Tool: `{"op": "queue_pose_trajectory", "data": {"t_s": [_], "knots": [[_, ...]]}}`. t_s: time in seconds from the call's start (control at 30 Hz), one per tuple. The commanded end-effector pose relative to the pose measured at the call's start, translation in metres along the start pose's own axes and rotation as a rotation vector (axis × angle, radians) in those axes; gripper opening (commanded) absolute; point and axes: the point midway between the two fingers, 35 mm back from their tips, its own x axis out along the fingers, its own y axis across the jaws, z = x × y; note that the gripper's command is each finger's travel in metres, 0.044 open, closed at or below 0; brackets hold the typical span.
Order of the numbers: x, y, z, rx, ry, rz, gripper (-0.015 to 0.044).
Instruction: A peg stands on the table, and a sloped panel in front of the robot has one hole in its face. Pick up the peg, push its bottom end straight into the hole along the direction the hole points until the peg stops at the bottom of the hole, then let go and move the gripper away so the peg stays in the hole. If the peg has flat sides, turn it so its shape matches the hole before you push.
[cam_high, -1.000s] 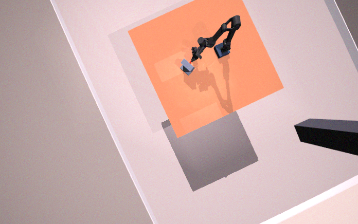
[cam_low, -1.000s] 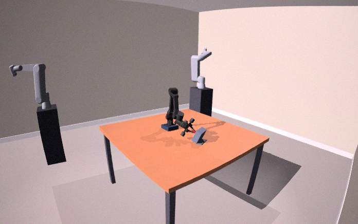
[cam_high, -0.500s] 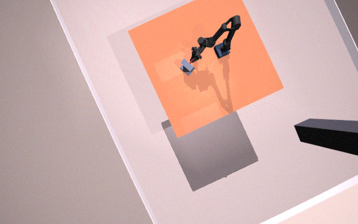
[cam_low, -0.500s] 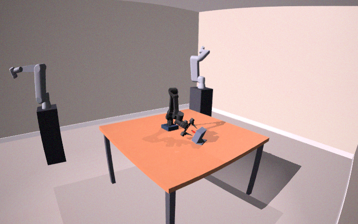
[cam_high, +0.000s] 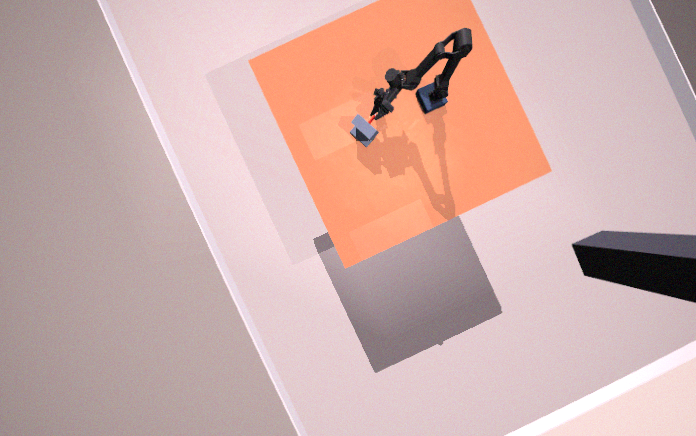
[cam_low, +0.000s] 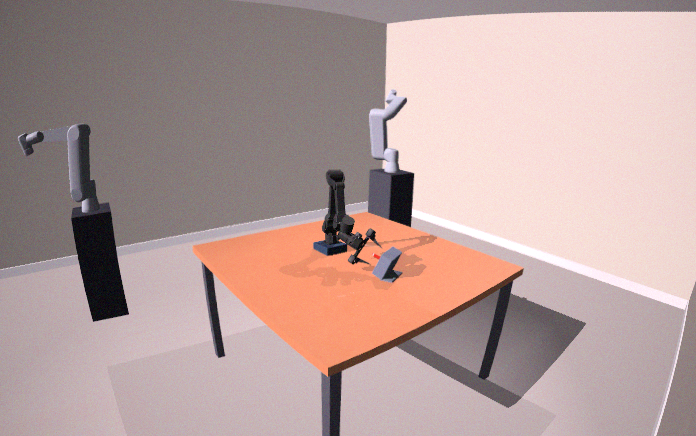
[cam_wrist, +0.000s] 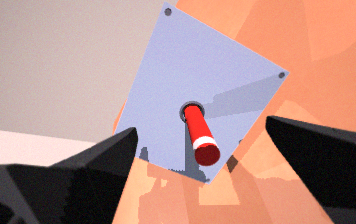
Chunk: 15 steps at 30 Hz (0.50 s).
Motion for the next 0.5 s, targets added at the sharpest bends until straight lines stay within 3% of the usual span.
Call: {"op": "queue_pose_trajectory", "data": {"t_s": [0.0, 0.47], "knots": [[-0.007, 0.002, 0.003, -0.009, -0.004, 0.004, 0.044], [-0.023, 0.0, 0.005, -0.009, -0.001, -0.001, 0.044]]}}
